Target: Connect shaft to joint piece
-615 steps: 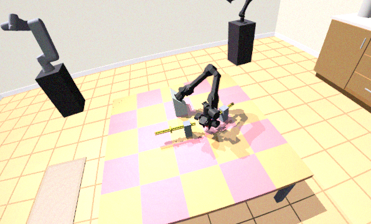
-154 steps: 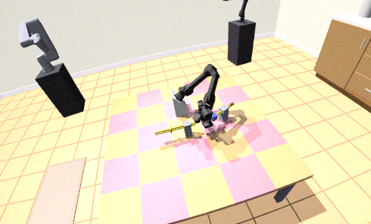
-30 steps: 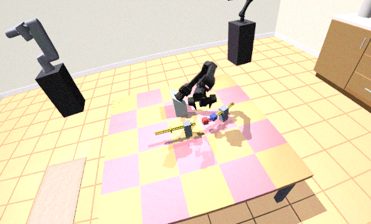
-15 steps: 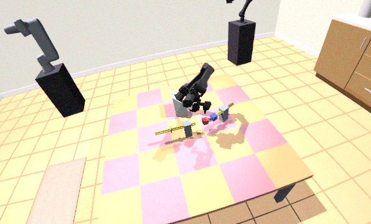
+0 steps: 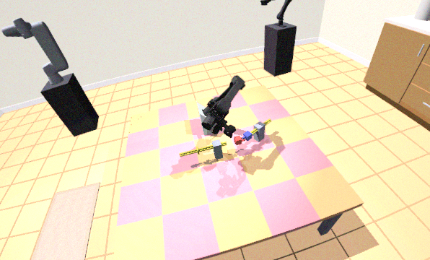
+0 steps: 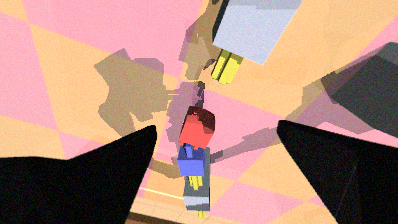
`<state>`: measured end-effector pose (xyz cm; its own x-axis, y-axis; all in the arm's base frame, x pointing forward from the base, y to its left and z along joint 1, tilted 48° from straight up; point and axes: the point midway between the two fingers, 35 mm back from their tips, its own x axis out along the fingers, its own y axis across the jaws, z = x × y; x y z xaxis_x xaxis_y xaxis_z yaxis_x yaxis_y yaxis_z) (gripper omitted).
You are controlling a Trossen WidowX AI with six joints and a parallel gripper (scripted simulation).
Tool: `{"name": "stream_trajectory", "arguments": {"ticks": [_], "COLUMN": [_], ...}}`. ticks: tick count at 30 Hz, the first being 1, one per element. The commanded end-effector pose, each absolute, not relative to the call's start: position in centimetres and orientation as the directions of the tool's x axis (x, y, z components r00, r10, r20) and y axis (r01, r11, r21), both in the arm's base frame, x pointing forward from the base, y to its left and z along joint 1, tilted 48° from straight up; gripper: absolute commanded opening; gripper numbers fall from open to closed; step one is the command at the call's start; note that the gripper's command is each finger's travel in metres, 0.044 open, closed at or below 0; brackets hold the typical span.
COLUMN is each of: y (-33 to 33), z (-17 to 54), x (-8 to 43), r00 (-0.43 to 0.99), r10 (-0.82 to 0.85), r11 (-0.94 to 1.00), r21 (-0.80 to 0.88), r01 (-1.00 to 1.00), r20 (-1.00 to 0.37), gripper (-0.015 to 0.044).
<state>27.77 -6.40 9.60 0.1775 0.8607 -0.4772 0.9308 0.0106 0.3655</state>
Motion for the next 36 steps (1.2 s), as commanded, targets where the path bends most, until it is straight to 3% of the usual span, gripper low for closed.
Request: {"name": "stream_trajectory", "arguments": {"ticks": [1, 10, 19, 36], "y": [-6.6, -6.7, -6.8, -12.2], "z": [8.7, 6.8, 6.7, 1.5], "x": [27.7, 27.3, 27.3, 27.5], "r00": [0.189, 0.211, 0.212, 0.209], "r10": [0.873, 0.896, 0.896, 0.843], "r11": [-0.070, -0.214, -0.214, 0.070], "r21": [0.270, 0.038, 0.039, 0.487], "r01": [0.960, 0.976, 0.976, 0.870], "r20": [-0.449, -0.390, -0.390, -0.495], "gripper": [0.0440, 0.0440, 0.0440, 0.0440]}}
